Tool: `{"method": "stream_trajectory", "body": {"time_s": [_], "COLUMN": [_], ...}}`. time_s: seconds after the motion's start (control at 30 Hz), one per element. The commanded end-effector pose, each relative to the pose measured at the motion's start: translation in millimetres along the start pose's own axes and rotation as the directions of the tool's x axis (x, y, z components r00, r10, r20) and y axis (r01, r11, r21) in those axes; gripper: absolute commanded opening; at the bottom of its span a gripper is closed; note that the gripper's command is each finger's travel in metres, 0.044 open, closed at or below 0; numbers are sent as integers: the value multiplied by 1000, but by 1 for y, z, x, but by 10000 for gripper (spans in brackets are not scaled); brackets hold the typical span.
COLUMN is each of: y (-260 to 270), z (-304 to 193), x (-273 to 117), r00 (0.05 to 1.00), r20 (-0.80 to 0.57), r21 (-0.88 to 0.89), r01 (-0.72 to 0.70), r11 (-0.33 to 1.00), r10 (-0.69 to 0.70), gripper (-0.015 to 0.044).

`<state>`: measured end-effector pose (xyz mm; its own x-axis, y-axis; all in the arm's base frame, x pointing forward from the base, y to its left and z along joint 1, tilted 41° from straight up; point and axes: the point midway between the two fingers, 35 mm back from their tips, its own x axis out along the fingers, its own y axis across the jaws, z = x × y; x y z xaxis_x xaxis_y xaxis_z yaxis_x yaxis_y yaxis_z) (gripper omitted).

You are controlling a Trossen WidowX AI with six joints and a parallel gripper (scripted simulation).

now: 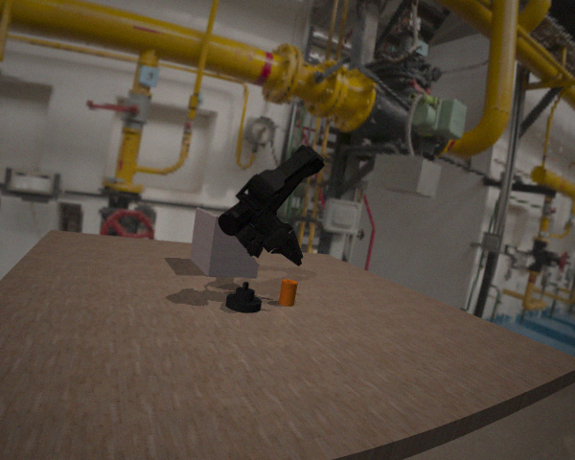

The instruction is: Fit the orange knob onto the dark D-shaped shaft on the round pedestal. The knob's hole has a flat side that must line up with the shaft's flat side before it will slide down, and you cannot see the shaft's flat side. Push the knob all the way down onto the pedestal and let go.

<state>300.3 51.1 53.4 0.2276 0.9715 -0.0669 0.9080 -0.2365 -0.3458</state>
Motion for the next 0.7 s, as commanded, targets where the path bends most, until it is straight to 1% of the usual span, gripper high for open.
{"method": "stream_trajectory", "body": {"time_s": [0.0, 0.07, 0.1, 0.17, 0.23, 0.27, 0.3, 0.67], "y": [-7, -13, -14, -10, -2, 0, 1, 1], "z": [-5, -5, -5, -9, -17, -21, -22, -22], "x": [3, 6, 5, 1, -5, -7, -8, -8], "r00": [990, 938, 898, 795, 682, 650, 639, 639], "r20": [117, 311, 410, 594, 730, 760, 769, 769], "r21": [8, 38, 52, 59, 29, 15, 9, 9], "r01": [82, 146, 151, 112, 27, -2, -12, -12], "r11": [997, 989, 987, 992, 999, 1000, 1000, 1000], "r10": [-82, -150, -159, -125, -40, -10, 1, 1], "gripper": [440, 440, 440, 440, 440, 440, 440, 440]}}
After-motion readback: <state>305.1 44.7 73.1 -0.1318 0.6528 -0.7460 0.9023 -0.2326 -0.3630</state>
